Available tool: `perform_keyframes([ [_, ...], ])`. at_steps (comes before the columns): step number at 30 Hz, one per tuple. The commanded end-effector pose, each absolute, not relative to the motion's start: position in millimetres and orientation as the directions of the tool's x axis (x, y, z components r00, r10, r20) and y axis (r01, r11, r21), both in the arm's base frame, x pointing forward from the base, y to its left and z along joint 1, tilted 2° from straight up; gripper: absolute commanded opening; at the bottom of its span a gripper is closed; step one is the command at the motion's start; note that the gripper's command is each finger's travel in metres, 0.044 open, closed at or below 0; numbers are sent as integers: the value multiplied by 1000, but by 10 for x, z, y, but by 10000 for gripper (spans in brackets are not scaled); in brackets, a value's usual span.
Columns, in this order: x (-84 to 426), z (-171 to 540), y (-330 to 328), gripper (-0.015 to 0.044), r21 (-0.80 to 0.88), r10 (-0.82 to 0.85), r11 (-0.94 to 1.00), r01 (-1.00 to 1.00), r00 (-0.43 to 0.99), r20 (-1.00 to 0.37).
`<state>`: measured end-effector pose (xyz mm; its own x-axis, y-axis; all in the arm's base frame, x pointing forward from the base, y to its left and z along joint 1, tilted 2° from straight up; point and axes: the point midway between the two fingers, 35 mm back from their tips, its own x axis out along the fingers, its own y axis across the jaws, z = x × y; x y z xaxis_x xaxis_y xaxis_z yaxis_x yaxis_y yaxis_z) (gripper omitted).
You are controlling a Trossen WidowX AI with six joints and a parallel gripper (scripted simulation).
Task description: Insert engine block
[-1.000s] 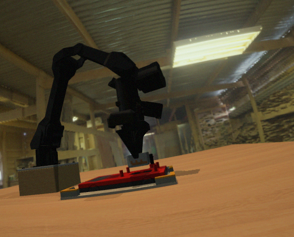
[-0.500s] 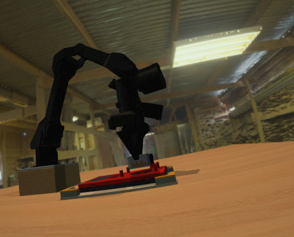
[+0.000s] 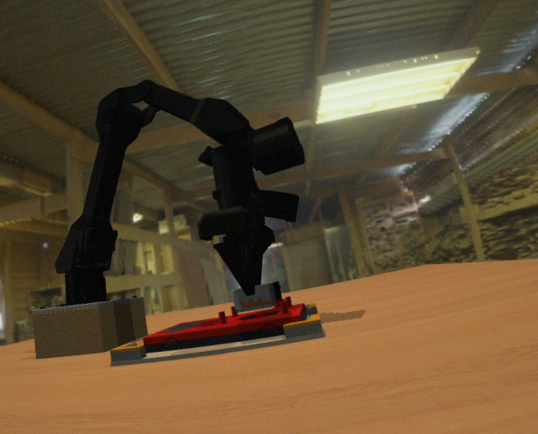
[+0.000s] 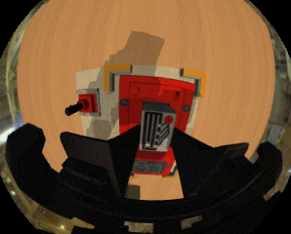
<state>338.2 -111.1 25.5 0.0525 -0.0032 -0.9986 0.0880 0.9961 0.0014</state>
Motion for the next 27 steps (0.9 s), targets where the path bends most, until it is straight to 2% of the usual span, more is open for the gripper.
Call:
perform_keyframes([
  [1, 3386, 245, -1103, 158, 6, 1, 996, 93, 55, -998],
  [27, 3388, 187, -1103, 158, 6, 1, 996, 88, 55, -998],
])
